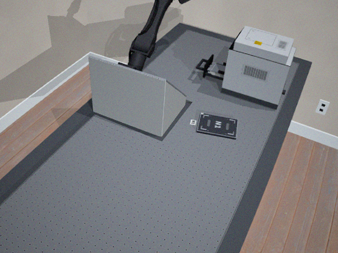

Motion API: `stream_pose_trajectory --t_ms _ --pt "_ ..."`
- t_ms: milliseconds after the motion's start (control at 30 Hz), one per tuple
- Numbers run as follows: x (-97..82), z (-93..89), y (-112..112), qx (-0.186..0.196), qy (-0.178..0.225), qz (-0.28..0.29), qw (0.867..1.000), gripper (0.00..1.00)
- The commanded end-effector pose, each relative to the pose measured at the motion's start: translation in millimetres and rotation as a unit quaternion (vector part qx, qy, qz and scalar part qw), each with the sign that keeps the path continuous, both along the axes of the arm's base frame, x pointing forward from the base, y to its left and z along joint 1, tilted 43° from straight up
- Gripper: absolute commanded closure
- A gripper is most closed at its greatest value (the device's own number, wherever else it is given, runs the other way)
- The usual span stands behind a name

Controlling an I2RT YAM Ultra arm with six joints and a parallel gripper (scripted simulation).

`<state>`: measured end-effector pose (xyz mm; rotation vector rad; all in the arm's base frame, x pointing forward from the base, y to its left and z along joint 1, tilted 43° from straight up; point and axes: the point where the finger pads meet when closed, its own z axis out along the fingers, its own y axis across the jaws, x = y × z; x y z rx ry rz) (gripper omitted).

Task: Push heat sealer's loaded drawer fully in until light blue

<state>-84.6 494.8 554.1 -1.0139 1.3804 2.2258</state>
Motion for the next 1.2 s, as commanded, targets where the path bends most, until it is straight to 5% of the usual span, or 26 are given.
stream_pose_trajectory --t_ms 0,67,100,200,233,400,500,533,567,667,733,767,933,967,1067,1100,1133,1167 --pt "10.0 -16.7 3 -0.016 -0.018 -0.012 1.0 0.55" --pt "14.4 -21.8 7 -0.03 -0.024 -0.028 0.999 0.55" --pt "11.5 -9.3 4 -0.024 -0.031 -0.032 0.999 0.55" --pt "21.8 -15.9 5 -0.034 -0.04 -0.046 0.998 0.55" --pt "23.6 -35.5 9 -0.051 -0.041 -0.045 0.997 0.55" --pt "24.2 -33.2 13 -0.05 -0.048 -0.049 0.996 0.55" --pt "28.1 -48.7 19 -0.083 -0.067 -0.064 0.992 0.55" --pt "36.3 -38.2 10 -0.069 -0.066 -0.071 0.993 0.55" --pt "38.1 -58.0 13 -0.087 -0.067 -0.07 0.992 0.55" --pt "40.3 -63.2 14 -0.076 -0.068 -0.062 0.993 0.55" --pt "45.5 -86.8 28 -0.115 -0.076 -0.075 0.988 0.55" --pt "38.9 -72.6 25 -0.108 -0.084 -0.076 0.988 0.55" --pt "52.4 -70.9 18 -0.113 -0.093 -0.093 0.985 0.55" --pt "54.2 -89.1 19 -0.128 -0.094 -0.092 0.983 0.55" --pt "56.2 -92.5 19 -0.115 -0.095 -0.084 0.985 0.55" --pt "61.7 -120.5 32 -0.159 -0.103 -0.095 0.977 0.55" --pt "61.9 -103.6 29 -0.151 -0.111 -0.102 0.977 0.55" --pt "55.9 -107.2 29 -0.163 -0.121 -0.1 0.974 0.55"
